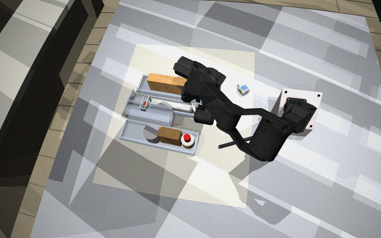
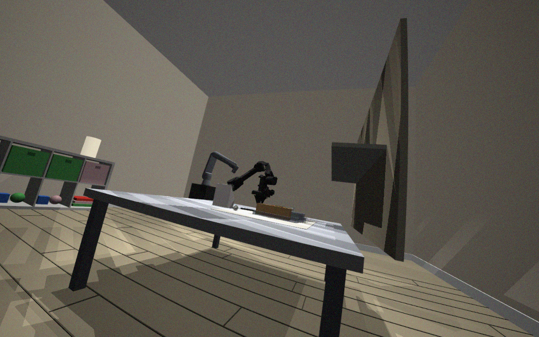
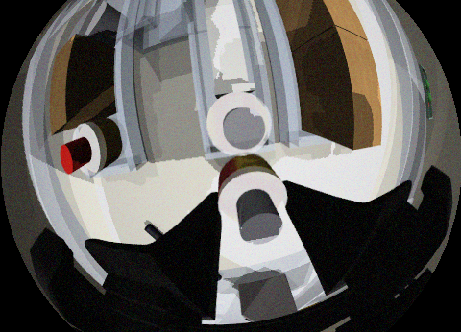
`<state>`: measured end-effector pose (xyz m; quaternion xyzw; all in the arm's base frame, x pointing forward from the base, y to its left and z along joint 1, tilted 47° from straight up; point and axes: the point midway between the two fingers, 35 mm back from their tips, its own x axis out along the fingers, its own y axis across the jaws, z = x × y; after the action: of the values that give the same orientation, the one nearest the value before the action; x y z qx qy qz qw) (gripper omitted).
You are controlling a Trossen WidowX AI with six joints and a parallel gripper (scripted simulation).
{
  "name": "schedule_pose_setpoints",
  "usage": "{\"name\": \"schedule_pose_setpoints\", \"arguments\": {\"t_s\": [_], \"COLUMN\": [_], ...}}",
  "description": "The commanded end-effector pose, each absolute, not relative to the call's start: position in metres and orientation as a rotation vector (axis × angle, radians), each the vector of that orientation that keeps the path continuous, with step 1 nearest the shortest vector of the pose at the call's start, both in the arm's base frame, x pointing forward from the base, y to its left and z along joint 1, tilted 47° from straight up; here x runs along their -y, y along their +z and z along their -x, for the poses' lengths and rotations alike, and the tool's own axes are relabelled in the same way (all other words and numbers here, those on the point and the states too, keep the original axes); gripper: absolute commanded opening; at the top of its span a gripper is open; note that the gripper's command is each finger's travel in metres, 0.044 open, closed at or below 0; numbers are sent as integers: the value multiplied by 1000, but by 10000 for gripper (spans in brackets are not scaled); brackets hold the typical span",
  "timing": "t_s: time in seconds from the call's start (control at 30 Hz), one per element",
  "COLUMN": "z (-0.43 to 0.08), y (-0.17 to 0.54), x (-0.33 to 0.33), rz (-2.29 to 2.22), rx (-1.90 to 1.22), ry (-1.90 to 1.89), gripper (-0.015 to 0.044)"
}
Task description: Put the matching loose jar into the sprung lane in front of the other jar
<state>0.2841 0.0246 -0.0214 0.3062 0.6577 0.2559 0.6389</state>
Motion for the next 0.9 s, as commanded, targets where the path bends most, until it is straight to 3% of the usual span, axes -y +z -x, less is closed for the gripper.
{"name": "schedule_pose_setpoints", "arguments": {"t_s": [0.0,0.87], "z": [-288,-297], "y": [-21,-21], "x": [-24,-24], "rz": [-702,-702], "rx": [-1496,-1496], "ry": [583,583], "gripper": [0,0]}}
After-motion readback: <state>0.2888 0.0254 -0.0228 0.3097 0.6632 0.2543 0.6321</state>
